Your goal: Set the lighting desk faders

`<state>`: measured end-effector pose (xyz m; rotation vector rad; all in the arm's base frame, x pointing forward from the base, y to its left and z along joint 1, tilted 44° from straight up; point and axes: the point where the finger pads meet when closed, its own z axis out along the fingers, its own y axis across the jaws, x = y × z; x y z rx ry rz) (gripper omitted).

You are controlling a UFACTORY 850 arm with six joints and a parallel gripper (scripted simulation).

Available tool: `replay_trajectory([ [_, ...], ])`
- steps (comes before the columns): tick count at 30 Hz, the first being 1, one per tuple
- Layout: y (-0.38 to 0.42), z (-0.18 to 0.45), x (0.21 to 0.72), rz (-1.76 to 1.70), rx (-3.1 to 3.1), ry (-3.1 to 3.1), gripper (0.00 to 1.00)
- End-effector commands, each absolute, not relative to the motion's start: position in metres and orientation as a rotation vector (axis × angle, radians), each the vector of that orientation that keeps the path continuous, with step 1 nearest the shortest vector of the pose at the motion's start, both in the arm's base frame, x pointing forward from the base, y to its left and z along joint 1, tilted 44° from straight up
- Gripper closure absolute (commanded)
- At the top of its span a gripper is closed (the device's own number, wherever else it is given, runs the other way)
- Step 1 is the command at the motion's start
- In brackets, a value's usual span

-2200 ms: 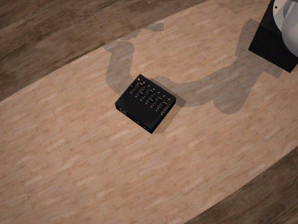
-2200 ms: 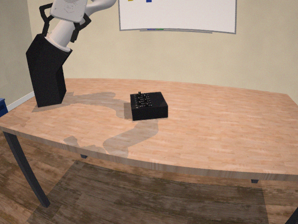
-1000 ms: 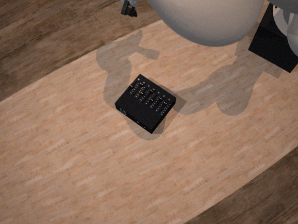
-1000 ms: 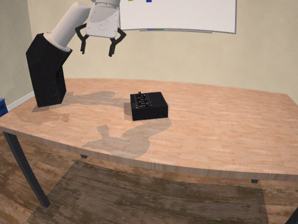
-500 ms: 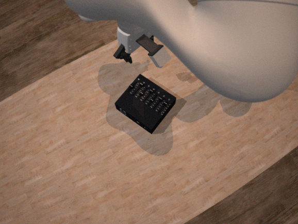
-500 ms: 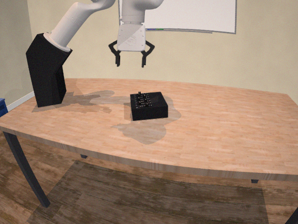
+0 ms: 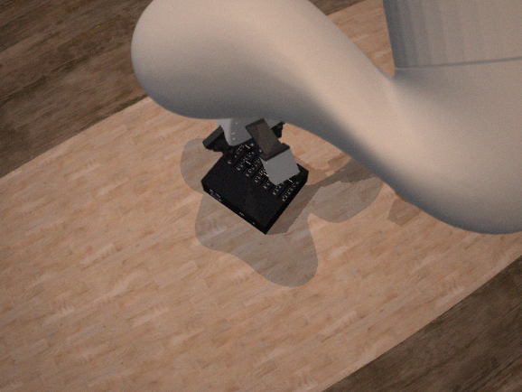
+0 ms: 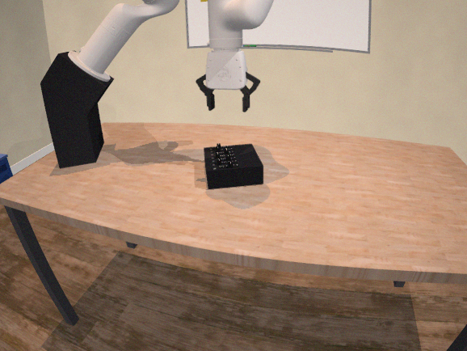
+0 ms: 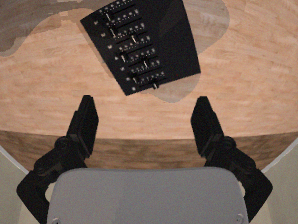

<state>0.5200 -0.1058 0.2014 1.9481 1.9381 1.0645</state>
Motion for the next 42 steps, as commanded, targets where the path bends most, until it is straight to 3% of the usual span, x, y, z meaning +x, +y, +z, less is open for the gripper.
replay_trajectory([
  [1, -0.104, 0.202, 0.522, 1.068, 1.954, 1.927, 0.00],
  [14, -0.103, 0.199, 0.521, 1.085, 1.984, 1.907, 0.00],
  [28, -0.103, 0.093, 0.506, 1.460, 2.707, 1.146, 0.00],
  [37, -0.104, 0.090, 0.505, 1.635, 2.990, 0.555, 0.00],
  [42, -0.104, 0.090, 0.505, 1.635, 2.990, 0.555, 0.00],
])
